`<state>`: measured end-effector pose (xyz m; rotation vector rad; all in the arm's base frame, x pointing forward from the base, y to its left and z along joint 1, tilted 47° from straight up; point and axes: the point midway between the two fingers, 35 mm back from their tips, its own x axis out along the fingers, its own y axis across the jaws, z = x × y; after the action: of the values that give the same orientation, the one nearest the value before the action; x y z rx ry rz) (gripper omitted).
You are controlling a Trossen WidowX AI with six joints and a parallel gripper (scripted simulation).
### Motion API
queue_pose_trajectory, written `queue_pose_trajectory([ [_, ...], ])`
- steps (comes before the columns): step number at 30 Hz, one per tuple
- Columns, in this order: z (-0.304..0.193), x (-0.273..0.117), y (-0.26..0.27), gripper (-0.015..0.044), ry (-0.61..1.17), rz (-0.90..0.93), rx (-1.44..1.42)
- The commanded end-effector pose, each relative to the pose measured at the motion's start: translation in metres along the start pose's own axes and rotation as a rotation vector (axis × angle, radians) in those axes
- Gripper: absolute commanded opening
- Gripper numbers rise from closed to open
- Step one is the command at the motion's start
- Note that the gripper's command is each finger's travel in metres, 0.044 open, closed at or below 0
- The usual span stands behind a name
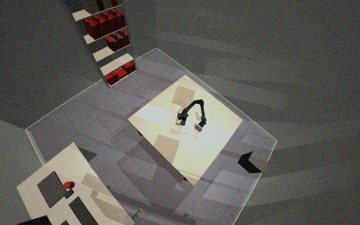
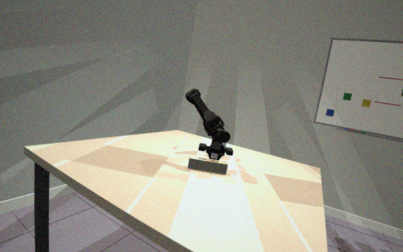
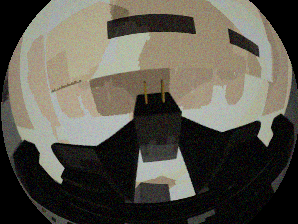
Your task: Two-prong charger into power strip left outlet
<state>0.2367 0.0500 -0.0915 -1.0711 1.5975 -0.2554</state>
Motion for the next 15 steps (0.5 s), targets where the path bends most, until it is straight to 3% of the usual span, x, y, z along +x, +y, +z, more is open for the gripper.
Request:
queue_pose_trajectory([
  [1,0.0016,-0.0010,-0.0012,0.0000,-0.003,-0.004,-0.004],
  [15,0.0028,-0.0012,-0.0015,0.0000,-0.003,-0.004,-0.003],
])
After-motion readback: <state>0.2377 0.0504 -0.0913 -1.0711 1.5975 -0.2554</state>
